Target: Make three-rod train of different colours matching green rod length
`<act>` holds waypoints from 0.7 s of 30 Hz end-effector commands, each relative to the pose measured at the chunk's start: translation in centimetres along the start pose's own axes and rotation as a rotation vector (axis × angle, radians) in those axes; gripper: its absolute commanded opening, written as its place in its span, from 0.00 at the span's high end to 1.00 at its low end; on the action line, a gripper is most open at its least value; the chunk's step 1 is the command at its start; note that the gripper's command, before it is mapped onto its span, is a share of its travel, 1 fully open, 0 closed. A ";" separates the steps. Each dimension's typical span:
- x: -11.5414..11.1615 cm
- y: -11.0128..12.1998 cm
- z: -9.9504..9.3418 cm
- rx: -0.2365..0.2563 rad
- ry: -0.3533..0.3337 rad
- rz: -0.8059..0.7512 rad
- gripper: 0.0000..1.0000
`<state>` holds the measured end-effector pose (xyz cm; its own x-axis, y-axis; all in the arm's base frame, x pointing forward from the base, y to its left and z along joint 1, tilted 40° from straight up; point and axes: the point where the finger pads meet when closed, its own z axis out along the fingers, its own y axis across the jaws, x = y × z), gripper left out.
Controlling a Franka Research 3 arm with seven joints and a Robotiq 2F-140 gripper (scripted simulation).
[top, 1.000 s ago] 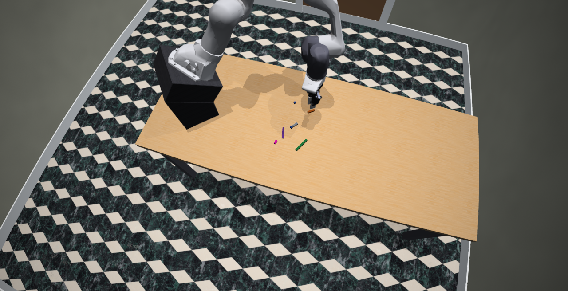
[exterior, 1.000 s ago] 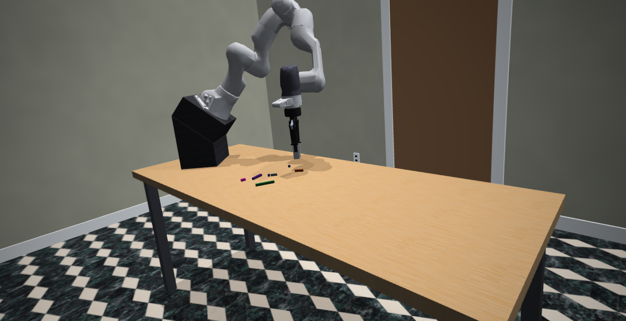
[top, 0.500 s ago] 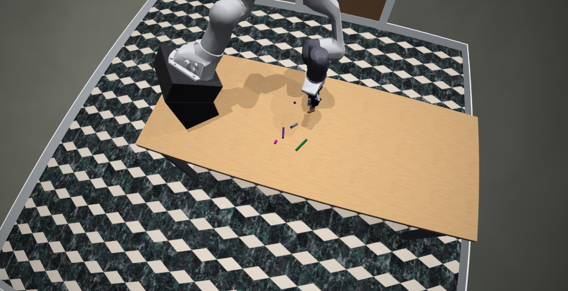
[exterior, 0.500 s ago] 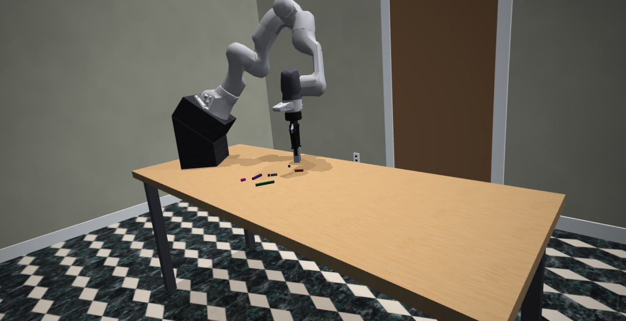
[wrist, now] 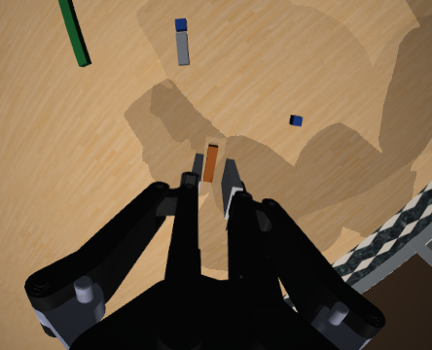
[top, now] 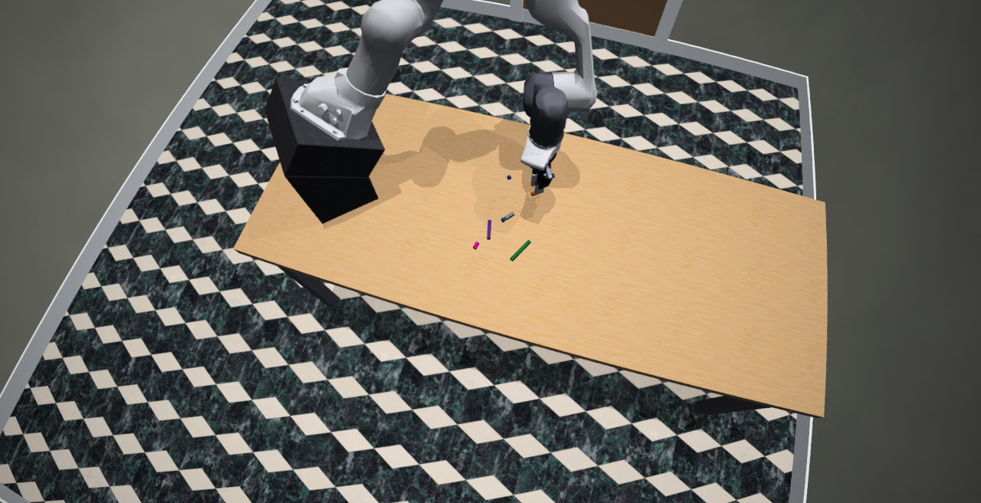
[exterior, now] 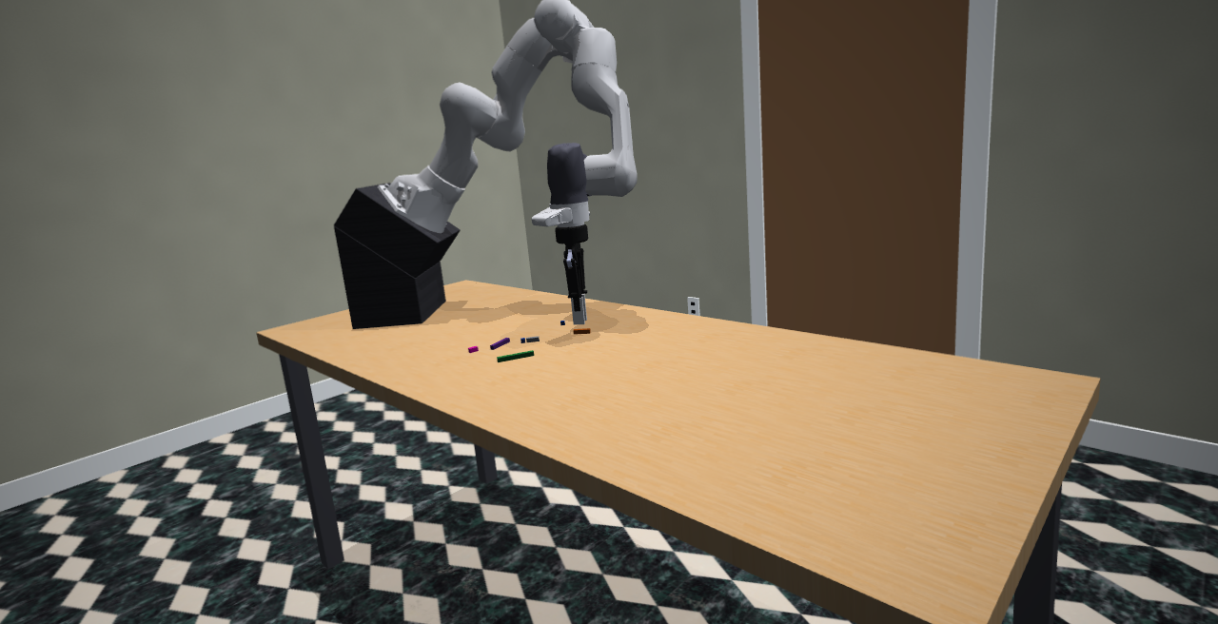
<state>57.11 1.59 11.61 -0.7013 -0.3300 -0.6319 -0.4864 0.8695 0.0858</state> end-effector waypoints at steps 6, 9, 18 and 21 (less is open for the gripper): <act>-0.2 -0.2 0.6 0.008 -0.004 -0.021 0.85; -0.2 -0.2 0.8 0.008 -0.004 -0.021 0.85; -0.2 -0.2 0.9 0.008 -0.004 -0.021 0.85; -0.2 -0.2 0.9 0.008 -0.004 -0.021 0.85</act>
<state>57.66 1.77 10.95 -0.6953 -0.3383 -0.6341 -0.4910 0.8679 0.0753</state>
